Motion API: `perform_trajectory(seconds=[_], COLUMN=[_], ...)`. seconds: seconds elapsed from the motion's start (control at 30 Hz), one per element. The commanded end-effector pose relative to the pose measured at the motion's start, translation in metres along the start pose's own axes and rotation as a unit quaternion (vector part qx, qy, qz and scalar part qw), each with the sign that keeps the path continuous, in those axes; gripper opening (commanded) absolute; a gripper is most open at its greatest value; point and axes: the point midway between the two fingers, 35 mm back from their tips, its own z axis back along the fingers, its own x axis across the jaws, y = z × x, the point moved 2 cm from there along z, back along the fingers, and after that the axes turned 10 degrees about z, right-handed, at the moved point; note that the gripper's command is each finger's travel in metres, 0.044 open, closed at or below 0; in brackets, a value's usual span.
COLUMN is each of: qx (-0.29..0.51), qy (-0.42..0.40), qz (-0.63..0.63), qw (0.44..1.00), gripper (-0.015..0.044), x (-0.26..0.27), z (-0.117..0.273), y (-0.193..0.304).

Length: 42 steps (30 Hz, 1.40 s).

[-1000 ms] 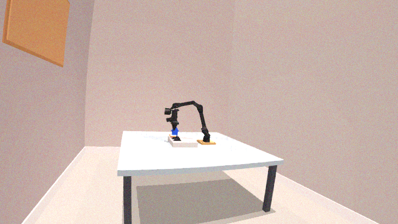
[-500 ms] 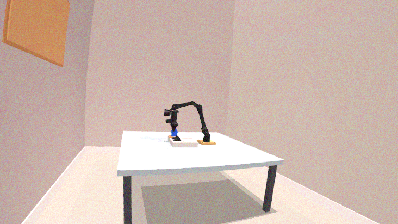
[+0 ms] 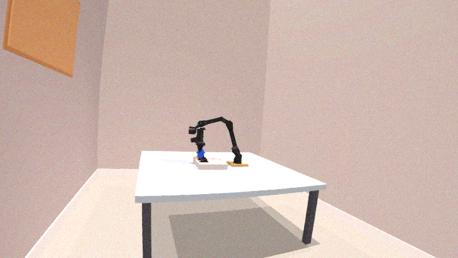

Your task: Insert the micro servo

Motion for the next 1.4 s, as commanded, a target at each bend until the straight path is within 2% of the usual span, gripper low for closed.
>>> perform_trajectory(seconds=[0.0, 1.37], qx=[-0.002, -0.002], qy=[-0.001, -0.001], qz=[-0.001, -0.001], qw=[1.0, 1.0], gripper=[0.0, 0.0], x=[0.001, 0.001], z=[0.0, -0.034], y=[-0.001, -0.002])
